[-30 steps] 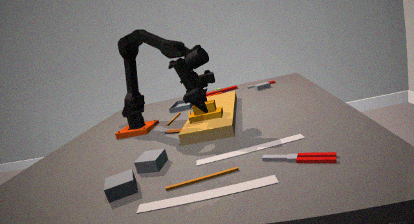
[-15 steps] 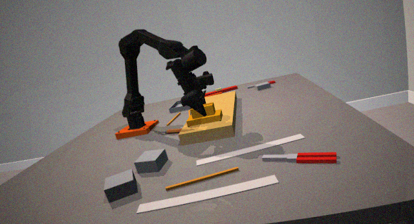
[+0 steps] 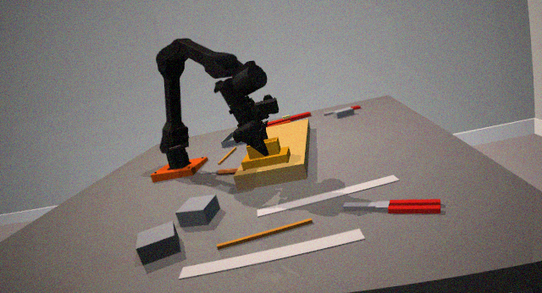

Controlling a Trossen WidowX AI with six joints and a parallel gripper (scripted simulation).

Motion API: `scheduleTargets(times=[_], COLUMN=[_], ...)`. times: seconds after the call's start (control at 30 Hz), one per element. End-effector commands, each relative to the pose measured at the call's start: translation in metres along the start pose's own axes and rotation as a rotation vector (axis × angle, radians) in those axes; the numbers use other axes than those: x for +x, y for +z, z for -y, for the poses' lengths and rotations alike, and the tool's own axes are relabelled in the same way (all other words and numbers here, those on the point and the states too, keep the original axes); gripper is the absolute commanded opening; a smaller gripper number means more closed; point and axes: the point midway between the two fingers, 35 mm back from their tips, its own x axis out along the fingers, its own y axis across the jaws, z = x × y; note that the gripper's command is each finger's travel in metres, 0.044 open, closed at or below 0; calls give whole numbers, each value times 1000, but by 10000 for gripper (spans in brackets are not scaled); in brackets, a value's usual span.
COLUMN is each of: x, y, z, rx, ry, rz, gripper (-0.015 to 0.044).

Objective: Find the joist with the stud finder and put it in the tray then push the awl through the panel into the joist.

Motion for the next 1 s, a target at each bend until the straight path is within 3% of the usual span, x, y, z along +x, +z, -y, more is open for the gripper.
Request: scheduleTargets(times=[0.0,0.3,0.97], x=[0,-7,-90], y=[0,3,27], z=[-1,0,4], rx=[-1,-1,-5], ry=[0,0,-2], rz=[0,0,-1], gripper=[0,0,0])
